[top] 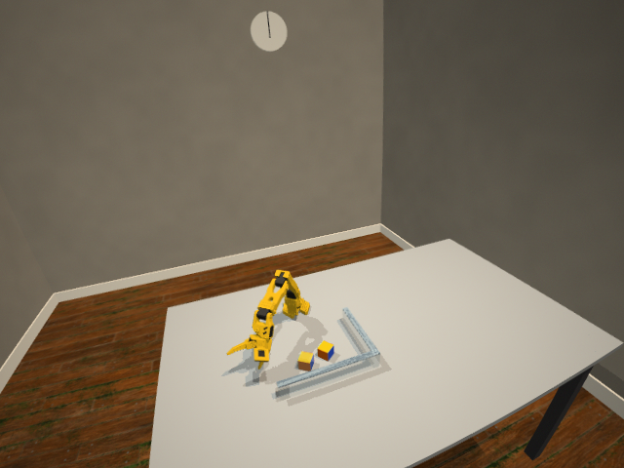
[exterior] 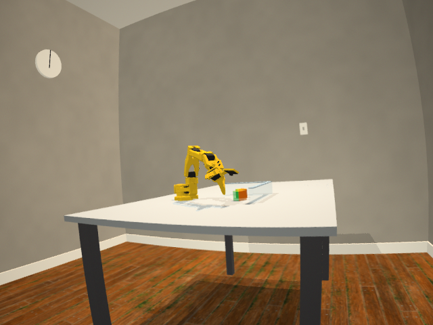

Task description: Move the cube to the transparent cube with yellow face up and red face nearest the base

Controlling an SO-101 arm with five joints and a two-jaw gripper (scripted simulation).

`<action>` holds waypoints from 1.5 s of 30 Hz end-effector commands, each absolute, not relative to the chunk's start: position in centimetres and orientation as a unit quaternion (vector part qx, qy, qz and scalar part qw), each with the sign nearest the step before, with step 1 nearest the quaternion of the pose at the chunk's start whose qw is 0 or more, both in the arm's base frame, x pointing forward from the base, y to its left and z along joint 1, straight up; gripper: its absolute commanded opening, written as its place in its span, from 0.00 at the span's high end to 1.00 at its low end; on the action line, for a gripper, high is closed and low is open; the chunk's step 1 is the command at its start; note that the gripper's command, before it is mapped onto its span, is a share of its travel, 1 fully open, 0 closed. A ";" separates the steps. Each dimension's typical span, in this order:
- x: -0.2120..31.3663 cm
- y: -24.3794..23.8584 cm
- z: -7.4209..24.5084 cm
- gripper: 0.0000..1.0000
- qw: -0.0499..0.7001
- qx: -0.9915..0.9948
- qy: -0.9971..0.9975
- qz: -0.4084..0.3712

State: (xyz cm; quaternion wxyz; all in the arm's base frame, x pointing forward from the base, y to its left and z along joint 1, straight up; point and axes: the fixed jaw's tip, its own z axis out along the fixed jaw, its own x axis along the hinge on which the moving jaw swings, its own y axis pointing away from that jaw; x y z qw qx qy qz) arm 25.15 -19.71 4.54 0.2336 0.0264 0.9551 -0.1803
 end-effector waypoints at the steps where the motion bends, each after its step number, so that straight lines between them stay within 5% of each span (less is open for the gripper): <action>1: 27.1 -19.6 8.7 0.33 0.287 0.013 0.935 -0.210; 45: 28.4 -8.2 7.1 0.46 0.195 -0.126 0.969 -0.090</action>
